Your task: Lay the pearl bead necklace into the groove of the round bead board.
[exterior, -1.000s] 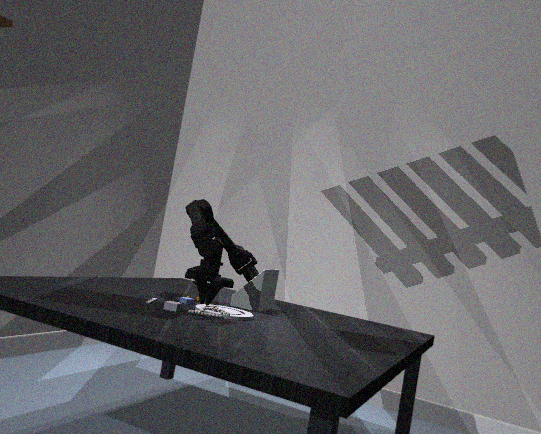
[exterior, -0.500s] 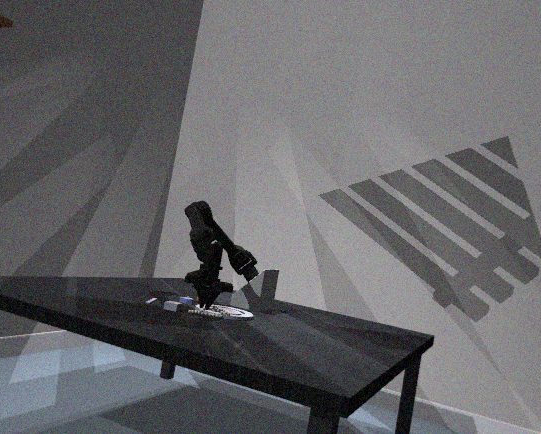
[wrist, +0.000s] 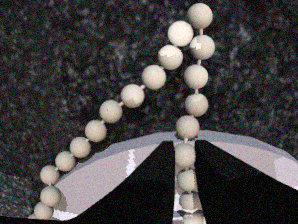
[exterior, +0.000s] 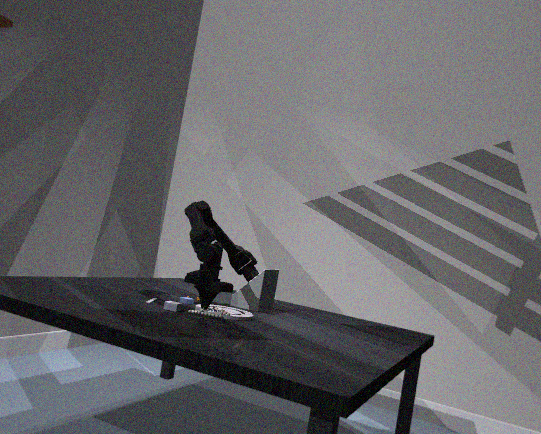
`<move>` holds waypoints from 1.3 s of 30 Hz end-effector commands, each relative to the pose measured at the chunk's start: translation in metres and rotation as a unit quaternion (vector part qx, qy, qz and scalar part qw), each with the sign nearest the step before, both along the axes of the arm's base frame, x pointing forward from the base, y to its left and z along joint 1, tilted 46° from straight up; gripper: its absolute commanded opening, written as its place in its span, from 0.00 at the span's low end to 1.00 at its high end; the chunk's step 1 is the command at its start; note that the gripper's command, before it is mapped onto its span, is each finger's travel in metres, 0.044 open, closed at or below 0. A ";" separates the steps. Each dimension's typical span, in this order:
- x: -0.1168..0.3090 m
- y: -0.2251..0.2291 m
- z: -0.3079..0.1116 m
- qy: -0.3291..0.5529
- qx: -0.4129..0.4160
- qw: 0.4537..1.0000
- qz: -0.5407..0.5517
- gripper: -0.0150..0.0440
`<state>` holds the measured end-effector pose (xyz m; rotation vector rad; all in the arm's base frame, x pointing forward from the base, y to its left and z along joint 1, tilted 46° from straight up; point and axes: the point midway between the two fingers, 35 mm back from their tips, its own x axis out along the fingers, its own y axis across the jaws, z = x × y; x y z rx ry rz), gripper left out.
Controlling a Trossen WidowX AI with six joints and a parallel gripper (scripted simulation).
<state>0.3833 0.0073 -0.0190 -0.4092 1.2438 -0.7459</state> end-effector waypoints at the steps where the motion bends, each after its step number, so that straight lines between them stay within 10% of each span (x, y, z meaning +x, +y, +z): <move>1: 0.000 0.000 0.000 0.000 0.000 1.000 0.000 0.25; 39: -0.036 0.013 0.018 0.004 -0.003 1.000 0.001 0.25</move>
